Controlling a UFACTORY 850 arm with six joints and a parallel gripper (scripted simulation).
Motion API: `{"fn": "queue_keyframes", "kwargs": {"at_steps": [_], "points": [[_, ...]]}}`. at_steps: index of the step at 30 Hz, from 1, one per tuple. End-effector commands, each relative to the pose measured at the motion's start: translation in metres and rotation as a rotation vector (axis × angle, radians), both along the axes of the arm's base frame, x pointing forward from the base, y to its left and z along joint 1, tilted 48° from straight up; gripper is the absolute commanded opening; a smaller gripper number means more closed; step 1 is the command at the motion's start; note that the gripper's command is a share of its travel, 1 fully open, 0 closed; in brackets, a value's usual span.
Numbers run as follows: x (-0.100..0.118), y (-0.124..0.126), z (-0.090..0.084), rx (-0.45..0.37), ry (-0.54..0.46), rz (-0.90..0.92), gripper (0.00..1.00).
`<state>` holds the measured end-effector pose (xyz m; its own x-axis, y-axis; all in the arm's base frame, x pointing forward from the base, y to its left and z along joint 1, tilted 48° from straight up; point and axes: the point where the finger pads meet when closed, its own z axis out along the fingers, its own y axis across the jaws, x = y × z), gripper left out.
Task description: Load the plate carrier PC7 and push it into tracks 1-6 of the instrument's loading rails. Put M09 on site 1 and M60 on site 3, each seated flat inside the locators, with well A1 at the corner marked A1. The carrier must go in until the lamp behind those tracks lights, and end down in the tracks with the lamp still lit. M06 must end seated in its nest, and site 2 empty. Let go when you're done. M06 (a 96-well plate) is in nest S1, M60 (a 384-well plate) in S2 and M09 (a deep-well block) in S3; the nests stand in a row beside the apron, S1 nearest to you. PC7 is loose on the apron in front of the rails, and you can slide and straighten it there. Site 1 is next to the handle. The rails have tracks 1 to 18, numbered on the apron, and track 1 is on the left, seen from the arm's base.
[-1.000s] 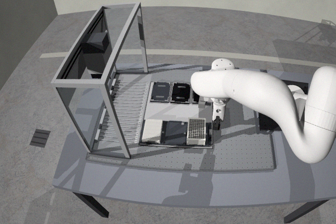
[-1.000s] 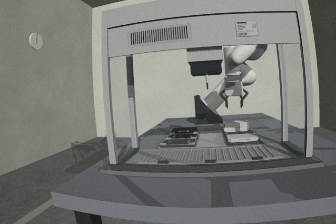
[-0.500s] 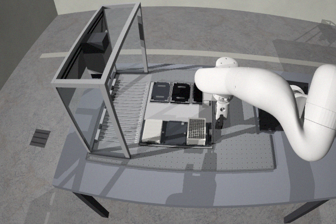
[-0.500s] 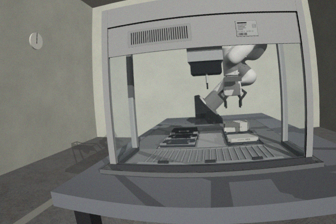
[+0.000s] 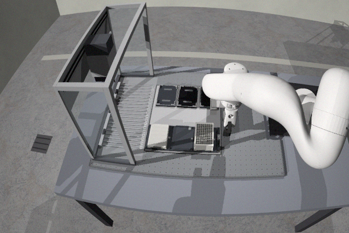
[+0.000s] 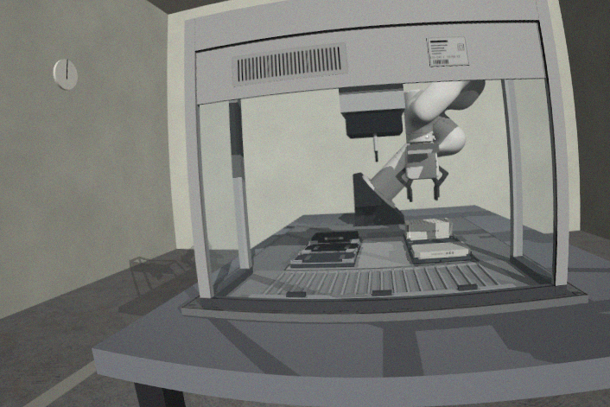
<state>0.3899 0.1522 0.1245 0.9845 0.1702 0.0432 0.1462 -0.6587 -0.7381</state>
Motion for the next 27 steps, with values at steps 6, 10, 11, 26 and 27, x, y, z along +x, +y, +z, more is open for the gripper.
{"fn": "queue_keyframes", "kwargs": {"at_steps": [6, 10, 11, 26, 27], "points": [[-0.001, 0.011, -0.010, 0.000, -0.002, -0.001, 0.82], [-0.001, 0.016, -0.014, 0.000, -0.002, -0.001, 0.82], [-0.001, 0.017, -0.015, 0.000, -0.002, -0.001, 0.82], [-0.003, 0.033, -0.030, 0.000, -0.002, -0.001, 0.82], [-0.004, 0.034, -0.031, 0.000, -0.002, -0.001, 0.82]]}}
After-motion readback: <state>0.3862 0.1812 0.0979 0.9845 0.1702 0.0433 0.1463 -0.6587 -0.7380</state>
